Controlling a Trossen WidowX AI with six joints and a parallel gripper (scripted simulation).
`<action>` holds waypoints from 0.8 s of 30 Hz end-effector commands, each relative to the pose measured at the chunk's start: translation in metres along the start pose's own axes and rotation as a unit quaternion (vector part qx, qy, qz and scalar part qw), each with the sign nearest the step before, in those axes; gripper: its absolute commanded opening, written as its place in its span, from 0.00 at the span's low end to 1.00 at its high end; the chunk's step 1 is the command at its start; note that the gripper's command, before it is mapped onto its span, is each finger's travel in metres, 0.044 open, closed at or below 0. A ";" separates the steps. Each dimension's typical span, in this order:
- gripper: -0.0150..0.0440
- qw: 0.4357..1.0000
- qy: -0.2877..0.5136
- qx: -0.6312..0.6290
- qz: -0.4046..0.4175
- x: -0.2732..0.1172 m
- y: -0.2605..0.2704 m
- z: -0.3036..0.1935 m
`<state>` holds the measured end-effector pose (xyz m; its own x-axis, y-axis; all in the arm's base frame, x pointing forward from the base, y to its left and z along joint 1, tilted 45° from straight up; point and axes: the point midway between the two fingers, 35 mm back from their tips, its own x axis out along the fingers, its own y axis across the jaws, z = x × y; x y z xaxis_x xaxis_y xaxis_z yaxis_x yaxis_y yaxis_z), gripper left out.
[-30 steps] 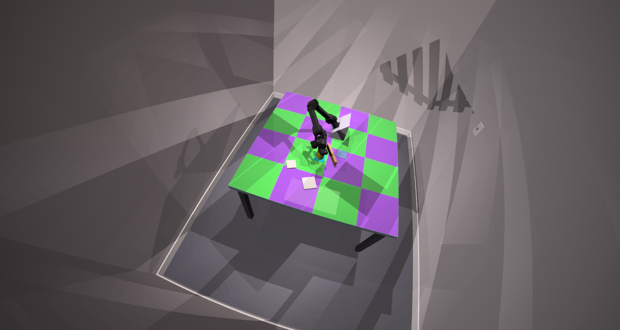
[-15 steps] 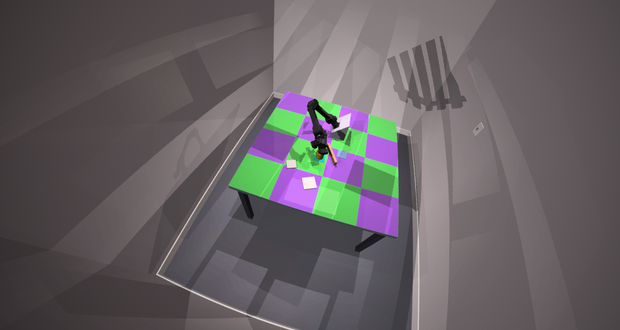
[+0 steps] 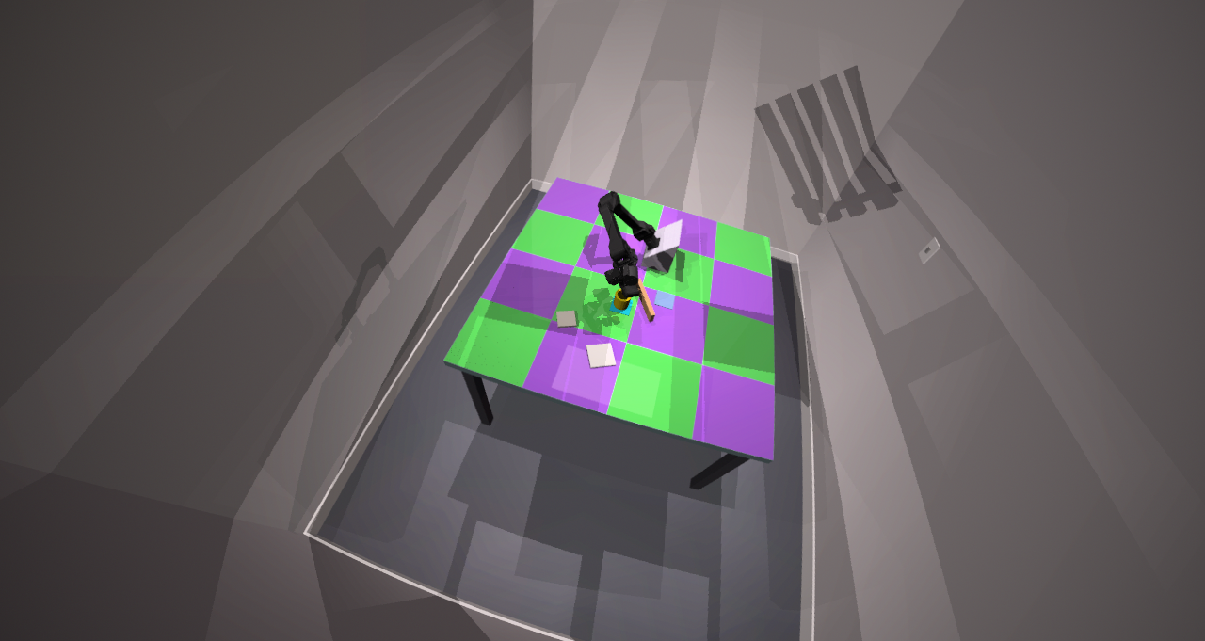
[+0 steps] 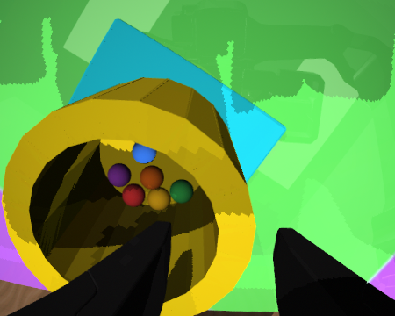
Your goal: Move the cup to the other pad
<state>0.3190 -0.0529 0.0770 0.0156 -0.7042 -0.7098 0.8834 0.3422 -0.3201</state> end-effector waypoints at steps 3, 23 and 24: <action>0.50 1.000 0.001 0.004 0.005 -0.012 0.001 0.001; 0.77 1.000 -0.002 -0.002 -0.001 -0.024 -0.003 -0.004; 0.81 1.000 -0.002 -0.002 -0.001 -0.024 -0.003 -0.004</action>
<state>0.3143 -0.0346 0.0925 0.0160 -0.7066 -0.7074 0.8820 0.3432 -0.3229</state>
